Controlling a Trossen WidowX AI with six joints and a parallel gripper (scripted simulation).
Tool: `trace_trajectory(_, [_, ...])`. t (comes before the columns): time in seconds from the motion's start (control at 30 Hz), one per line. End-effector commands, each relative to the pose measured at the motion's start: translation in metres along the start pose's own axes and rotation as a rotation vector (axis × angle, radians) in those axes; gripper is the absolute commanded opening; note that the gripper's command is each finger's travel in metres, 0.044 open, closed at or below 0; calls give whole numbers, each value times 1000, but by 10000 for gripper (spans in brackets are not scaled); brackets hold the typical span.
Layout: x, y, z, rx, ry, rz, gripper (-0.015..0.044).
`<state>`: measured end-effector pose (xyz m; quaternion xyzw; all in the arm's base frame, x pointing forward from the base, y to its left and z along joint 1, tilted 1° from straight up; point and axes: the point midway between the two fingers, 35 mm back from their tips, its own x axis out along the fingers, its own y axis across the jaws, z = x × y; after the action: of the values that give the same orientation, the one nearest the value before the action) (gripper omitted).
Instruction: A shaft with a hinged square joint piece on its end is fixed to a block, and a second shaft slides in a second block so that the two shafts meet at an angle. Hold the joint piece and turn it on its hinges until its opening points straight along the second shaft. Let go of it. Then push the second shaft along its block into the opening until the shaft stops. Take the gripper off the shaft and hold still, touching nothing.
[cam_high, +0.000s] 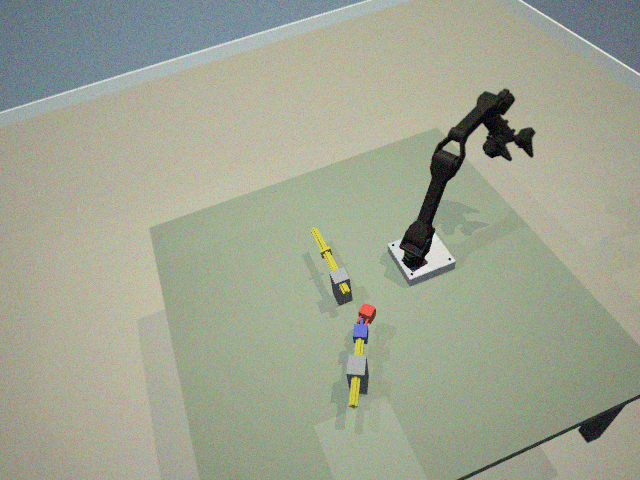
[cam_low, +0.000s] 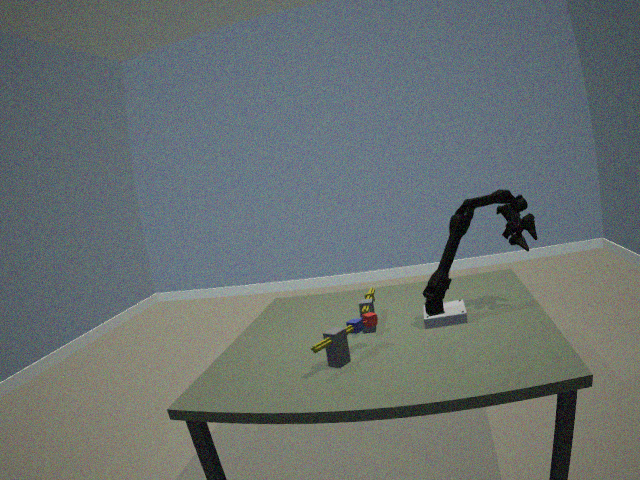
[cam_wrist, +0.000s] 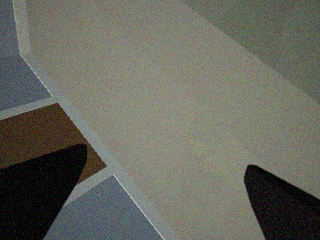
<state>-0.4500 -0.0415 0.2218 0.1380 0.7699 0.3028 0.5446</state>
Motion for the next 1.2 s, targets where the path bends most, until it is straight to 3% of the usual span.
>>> trace_trajectory(0.0, [-12, -13, 1, -79, 23, -23, 440])
trace_trajectory(0.57, [-107, -119, 16, -601, 227, -121, 440])
trace_trajectory(1.17, [-197, -207, 77, -1142, 452, -150, 440])
